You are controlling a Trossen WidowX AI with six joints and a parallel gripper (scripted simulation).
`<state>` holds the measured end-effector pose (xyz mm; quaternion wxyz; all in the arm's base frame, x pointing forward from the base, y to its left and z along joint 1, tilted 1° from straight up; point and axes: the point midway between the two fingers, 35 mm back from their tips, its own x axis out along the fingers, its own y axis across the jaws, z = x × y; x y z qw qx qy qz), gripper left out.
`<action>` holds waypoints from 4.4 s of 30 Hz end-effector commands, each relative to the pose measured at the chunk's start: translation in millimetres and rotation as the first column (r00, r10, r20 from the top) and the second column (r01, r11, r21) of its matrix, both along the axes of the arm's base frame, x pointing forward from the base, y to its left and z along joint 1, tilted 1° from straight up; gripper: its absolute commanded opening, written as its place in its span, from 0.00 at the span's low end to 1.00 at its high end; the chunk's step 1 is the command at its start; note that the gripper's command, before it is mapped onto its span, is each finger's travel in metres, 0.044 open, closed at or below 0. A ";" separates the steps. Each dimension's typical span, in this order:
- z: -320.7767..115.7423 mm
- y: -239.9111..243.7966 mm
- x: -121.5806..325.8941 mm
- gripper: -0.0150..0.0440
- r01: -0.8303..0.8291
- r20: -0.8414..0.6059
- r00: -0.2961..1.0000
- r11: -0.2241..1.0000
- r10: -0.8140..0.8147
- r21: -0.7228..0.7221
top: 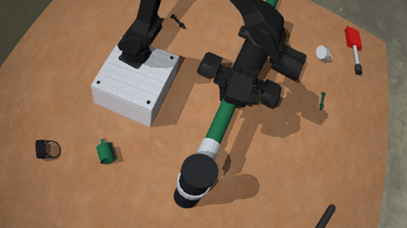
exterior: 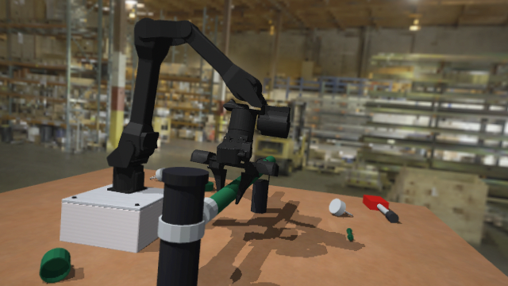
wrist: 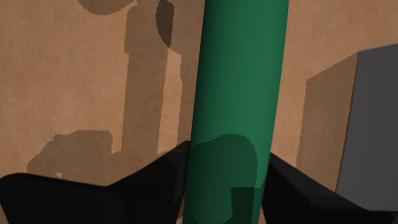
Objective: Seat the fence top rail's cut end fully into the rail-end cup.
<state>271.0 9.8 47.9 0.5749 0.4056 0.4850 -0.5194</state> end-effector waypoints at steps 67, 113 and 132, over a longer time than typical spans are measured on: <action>6.7 -34.2 4.6 0.25 0.000 0.002 1.000 1.000 0.000 -0.016; 44.6 4.4 -1.9 1.00 -0.009 -0.011 1.000 1.000 0.009 0.003; 88.6 11.3 -5.1 1.00 -0.015 -0.015 1.000 1.000 0.015 -0.001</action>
